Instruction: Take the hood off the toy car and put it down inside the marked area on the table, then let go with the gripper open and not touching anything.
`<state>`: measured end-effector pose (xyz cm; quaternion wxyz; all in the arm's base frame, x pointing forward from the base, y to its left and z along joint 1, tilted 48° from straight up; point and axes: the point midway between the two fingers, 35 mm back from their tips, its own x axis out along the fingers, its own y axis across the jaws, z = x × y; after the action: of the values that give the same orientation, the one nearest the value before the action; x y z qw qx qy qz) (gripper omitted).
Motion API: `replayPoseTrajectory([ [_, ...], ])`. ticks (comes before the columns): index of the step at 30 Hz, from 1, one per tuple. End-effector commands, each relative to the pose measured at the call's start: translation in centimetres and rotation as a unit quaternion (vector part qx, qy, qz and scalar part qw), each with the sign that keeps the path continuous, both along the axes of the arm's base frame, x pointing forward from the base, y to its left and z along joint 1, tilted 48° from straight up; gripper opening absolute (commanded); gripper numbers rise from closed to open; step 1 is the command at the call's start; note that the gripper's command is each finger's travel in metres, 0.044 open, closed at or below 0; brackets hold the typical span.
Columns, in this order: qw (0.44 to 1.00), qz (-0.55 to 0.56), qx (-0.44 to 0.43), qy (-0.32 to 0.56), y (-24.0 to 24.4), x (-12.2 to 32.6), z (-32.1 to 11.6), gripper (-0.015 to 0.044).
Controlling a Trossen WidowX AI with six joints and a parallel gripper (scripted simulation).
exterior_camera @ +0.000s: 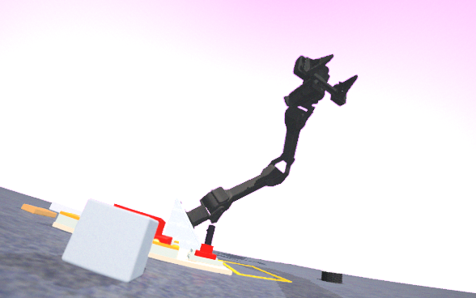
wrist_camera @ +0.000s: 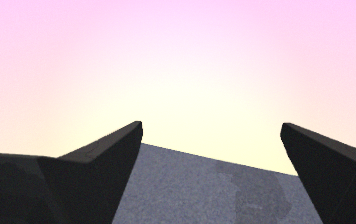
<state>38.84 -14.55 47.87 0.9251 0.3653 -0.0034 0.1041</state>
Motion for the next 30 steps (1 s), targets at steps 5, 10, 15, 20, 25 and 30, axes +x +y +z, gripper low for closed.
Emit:
replayPoseTrajectory([
  [5, 0.989, 0.000, -0.031, 0.145, -2.9, 4.1, -11.6, 0.0440],
  [10, 0.969, 0.029, -0.055, 0.240, -3.5, 5.0, -19.6, 0.0440],
  [15, 0.935, 0.089, -0.077, 0.333, -3.1, 4.5, -27.9, 0.0440],
  [20, 0.891, 0.174, -0.089, 0.411, -1.5, 2.5, -35.4, 0.0440],
  [25, 0.834, 0.283, -0.085, 0.466, 0.9, -0.9, -41.7, 0.0440],
  [30, 0.777, 0.394, -0.062, 0.487, 3.2, -4.5, -46.1, 0.0440],
])
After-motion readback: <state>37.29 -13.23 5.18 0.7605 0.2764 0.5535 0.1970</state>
